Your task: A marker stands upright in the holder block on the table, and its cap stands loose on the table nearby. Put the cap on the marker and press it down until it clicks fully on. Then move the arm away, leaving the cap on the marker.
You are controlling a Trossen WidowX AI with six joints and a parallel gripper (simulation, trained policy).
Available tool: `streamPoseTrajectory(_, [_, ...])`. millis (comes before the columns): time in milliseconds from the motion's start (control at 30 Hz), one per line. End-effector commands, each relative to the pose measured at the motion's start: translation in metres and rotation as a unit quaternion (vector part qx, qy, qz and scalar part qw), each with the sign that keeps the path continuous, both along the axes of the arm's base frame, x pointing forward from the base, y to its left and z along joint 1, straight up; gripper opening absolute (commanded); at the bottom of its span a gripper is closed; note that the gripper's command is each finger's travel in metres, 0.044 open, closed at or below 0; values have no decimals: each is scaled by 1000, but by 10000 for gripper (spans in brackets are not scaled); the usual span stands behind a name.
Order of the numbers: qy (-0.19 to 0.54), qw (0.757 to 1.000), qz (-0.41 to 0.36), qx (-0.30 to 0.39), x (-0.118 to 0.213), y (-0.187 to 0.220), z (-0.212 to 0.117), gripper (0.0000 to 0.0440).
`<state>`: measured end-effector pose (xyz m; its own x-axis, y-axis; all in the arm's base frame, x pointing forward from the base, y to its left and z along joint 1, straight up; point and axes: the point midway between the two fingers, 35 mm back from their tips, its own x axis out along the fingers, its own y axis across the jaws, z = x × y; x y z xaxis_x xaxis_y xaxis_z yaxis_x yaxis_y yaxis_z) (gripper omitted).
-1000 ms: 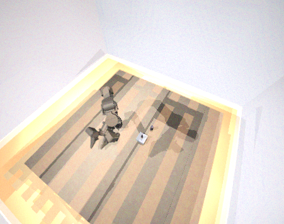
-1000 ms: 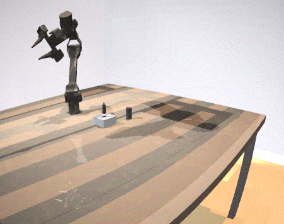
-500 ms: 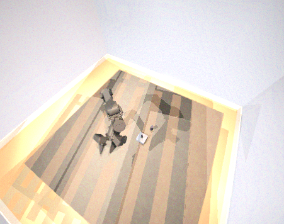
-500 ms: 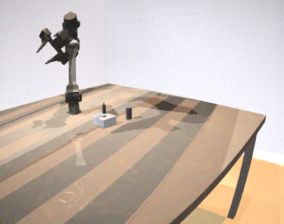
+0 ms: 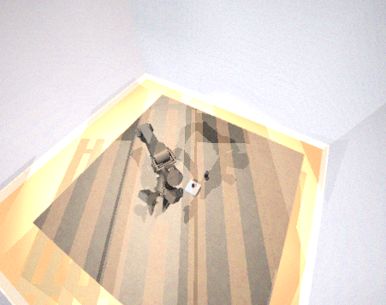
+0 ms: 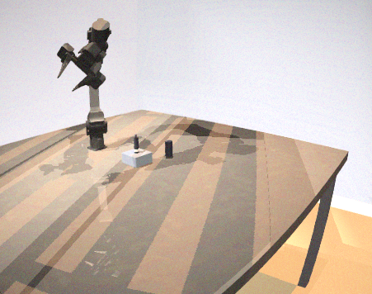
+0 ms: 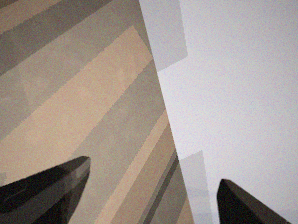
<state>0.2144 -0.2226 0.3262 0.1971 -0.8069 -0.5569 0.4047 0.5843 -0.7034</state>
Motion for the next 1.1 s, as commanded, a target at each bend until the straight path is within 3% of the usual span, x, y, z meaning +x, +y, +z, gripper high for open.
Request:
streamPoseTrajectory(0, [-8, 1000, 11, 14, 13, 5, -5, 305])
streamPoseTrajectory(1067, [-22, 987, 72, 145, 95, 70, -63, 307])
